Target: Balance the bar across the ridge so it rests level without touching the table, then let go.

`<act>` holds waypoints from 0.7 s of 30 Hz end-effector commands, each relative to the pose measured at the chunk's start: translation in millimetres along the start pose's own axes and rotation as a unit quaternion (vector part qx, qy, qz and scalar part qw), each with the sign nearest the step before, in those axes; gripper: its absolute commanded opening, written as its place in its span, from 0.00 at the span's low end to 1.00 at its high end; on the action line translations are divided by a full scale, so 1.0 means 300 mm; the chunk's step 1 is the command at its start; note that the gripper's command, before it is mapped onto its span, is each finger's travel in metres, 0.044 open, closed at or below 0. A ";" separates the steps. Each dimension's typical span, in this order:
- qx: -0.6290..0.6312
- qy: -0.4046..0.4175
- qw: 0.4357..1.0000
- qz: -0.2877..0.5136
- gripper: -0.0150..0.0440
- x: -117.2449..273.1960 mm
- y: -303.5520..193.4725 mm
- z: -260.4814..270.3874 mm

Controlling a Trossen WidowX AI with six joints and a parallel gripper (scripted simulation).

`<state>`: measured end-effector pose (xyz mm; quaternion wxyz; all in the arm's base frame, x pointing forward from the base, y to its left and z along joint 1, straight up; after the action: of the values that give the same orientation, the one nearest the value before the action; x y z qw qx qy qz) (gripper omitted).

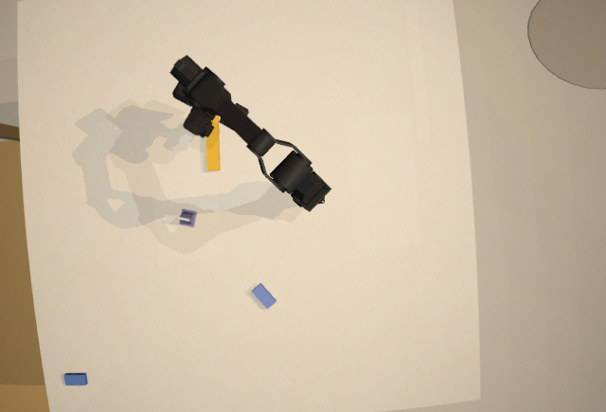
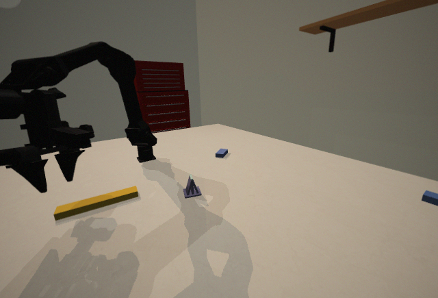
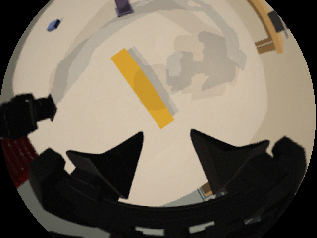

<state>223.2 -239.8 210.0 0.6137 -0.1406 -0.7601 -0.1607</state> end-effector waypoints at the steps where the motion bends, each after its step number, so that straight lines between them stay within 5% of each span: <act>1: 0.072 0.025 0.997 0.007 0.79 0.001 0.050 -0.018; 11: 0.257 0.089 0.962 0.016 0.79 0.011 0.185 -0.045; 21: 0.260 0.090 0.961 0.016 0.79 -0.046 0.182 -0.039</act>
<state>258.4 -195.5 214.6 0.6928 0.0223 -0.7197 0.0386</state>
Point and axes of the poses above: the point midway between the two fingers, 35 mm back from their tips, its own x axis back along the fingers, its own z axis across the jaws, y = z × x, the point moved 10 cm from there along x, back along the fingers, and after that the axes turned 8 degrees about x, right-handed, at the moved point
